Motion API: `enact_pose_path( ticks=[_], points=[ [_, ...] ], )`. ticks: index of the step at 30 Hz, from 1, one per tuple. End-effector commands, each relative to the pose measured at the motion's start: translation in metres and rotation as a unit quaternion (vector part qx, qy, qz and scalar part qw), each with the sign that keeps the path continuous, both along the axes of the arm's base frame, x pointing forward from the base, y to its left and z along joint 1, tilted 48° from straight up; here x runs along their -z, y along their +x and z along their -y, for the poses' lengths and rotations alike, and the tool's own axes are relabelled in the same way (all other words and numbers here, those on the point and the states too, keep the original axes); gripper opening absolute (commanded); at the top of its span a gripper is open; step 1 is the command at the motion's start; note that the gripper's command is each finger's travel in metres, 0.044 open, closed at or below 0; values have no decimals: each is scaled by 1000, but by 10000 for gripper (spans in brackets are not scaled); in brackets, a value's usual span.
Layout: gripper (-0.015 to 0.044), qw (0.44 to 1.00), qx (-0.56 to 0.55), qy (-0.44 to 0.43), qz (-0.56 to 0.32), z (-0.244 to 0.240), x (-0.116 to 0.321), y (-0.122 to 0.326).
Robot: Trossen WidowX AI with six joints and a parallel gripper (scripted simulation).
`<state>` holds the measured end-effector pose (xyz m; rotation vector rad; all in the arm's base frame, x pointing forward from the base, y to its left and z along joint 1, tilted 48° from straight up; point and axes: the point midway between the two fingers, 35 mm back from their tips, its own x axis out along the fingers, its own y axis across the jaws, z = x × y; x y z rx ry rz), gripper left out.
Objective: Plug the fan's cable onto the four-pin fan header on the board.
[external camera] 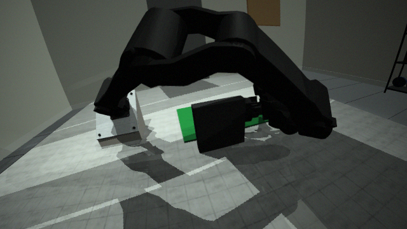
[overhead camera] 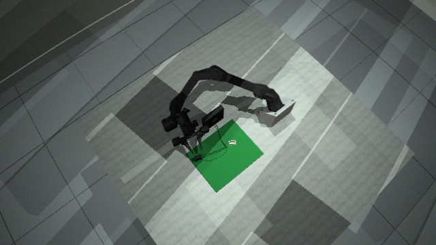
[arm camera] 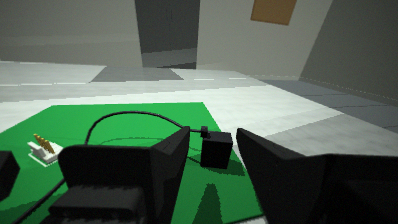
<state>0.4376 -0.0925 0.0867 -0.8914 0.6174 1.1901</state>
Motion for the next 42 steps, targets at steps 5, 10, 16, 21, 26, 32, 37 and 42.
enact_pose_path(
  ticks=[5,10,16,21,26,32,37,42],
  points=[
    [205,999,49,-10,-12,19,-55,-20],
    [205,999,49,-10,-12,19,-55,-20],
    [205,999,49,-10,-12,19,-55,-20],
    [205,999,49,-10,-12,19,-55,-20],
    [205,999,-4,-31,-27,-5,7,-1],
    [205,994,-11,-87,-68,-12,18,-3],
    [205,986,-16,-136,-99,-17,25,-5],
    [205,974,-21,-187,-125,-21,30,-6]
  ],
)
